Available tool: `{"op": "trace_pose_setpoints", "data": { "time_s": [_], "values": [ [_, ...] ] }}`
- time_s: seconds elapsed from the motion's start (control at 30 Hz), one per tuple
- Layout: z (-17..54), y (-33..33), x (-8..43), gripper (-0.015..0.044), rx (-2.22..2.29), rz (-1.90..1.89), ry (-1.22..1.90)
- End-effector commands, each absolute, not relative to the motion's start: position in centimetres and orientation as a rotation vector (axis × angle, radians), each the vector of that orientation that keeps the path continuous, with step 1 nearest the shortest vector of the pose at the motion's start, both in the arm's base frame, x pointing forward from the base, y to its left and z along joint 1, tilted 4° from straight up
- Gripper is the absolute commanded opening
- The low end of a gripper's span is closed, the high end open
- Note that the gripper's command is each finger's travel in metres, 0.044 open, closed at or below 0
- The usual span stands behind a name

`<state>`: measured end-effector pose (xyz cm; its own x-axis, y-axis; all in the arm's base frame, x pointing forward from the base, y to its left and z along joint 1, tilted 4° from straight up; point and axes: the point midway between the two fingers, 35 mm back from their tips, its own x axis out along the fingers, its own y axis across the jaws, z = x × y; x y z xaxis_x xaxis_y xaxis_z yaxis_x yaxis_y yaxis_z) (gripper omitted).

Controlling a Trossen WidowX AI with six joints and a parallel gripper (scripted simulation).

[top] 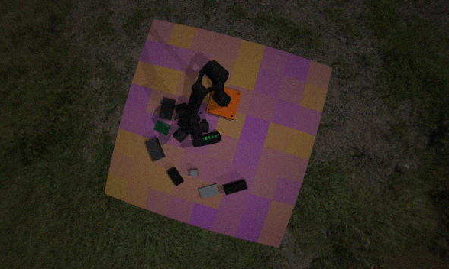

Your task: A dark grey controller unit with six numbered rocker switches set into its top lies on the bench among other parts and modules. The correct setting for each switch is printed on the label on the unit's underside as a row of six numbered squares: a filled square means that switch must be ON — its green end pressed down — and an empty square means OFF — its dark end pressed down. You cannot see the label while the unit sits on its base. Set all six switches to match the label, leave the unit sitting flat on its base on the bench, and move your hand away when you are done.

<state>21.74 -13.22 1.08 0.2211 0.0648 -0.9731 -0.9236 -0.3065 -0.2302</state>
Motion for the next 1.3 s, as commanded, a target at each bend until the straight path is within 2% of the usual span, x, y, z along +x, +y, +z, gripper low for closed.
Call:
{"op": "trace_pose_setpoints", "data": {
  "time_s": [0.0, 0.3, 0.5, 0.73, 1.27],
  "values": [
    [1.1, -13.1, 22.6, 0.0, -1.523, 1.26, 0.835],
    [1.1, -12.8, 23.7, 0.0, -1.523, 1.26, 0.835],
    [6.3, -13.5, 21.0, 0.0, -1.523, 1.26, 0.837],
    [6.5, -13.3, 21.1, 0.0, -1.517, 1.266, 0.838],
    [6.3, -6.8, 26.1, 0.0, -1.354, 1.513, 0.988]
  ]
}}
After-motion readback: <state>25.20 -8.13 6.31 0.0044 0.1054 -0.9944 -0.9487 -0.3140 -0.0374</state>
